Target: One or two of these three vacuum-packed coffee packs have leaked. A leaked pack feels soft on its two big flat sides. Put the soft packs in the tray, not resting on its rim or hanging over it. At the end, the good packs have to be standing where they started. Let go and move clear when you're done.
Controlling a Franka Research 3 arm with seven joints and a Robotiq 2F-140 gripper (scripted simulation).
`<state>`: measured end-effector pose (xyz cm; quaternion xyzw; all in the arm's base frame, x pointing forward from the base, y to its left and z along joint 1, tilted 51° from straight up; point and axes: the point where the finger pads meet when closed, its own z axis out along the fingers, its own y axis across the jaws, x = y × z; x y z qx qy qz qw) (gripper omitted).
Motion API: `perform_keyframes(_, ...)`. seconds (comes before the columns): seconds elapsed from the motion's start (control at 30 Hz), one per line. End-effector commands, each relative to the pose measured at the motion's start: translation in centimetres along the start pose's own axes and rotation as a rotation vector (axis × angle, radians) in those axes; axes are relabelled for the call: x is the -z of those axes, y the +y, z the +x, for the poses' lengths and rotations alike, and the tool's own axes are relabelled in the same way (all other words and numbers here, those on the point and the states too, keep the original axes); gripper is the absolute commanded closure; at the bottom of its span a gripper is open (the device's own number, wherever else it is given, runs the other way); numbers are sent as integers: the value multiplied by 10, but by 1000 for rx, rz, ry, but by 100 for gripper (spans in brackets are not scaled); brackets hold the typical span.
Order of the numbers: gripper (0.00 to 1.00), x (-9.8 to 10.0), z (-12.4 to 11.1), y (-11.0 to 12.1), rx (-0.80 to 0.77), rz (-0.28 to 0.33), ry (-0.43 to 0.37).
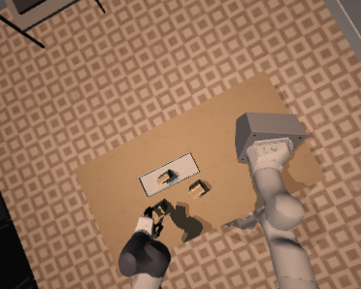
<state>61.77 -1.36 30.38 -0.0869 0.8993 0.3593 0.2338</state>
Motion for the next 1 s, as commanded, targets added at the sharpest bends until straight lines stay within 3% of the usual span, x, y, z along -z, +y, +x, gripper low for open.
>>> perform_keyframes(0.0,45,-4,-2,-3,3,7,-9)
perform_keyframes(0.43,45,-26,-3,-3,3,7,-9)
perform_keyframes(0.97,45,-29,-3,-3,3,7,-9)
